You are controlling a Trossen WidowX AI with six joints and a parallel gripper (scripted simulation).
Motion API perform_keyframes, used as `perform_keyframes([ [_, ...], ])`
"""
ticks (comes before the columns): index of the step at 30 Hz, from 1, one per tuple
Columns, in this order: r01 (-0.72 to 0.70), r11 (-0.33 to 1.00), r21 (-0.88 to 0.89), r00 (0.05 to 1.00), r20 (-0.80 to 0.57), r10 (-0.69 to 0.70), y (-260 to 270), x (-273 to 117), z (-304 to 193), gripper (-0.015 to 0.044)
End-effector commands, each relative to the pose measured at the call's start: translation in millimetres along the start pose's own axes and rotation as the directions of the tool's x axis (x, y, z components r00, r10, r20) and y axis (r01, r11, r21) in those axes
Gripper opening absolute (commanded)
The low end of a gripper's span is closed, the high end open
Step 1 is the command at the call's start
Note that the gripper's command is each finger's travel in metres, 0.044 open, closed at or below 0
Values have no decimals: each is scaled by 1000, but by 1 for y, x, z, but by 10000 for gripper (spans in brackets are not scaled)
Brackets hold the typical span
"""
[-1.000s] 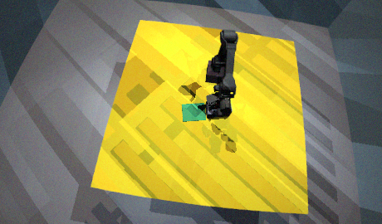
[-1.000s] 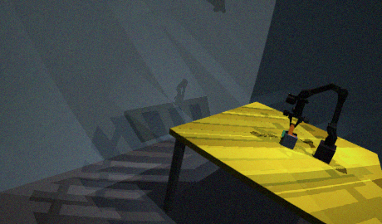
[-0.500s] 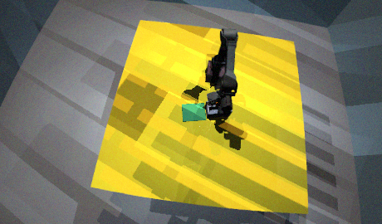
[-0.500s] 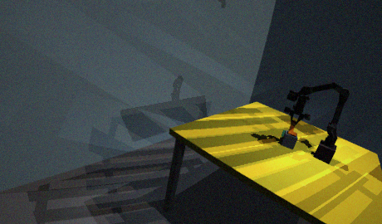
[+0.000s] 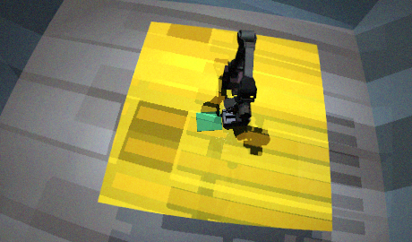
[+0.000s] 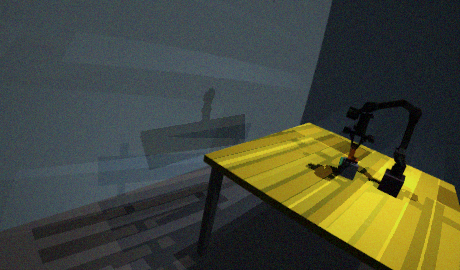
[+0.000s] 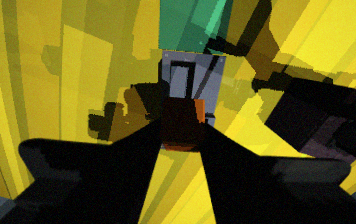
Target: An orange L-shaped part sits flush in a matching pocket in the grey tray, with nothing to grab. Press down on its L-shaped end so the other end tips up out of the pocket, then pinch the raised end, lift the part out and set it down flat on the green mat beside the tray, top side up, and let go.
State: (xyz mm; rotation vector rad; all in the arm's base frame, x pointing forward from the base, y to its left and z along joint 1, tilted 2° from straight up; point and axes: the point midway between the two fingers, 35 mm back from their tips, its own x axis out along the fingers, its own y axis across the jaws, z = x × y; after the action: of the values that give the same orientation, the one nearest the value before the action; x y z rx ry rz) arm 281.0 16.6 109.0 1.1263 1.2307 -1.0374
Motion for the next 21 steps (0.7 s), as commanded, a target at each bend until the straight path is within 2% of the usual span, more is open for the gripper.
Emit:
perform_keyframes([
  [1,-1,1000,0,1000,-2,1,0,-1,3,0],
  [21,0,1000,0,1000,7,0,-7,1,87,0],
])
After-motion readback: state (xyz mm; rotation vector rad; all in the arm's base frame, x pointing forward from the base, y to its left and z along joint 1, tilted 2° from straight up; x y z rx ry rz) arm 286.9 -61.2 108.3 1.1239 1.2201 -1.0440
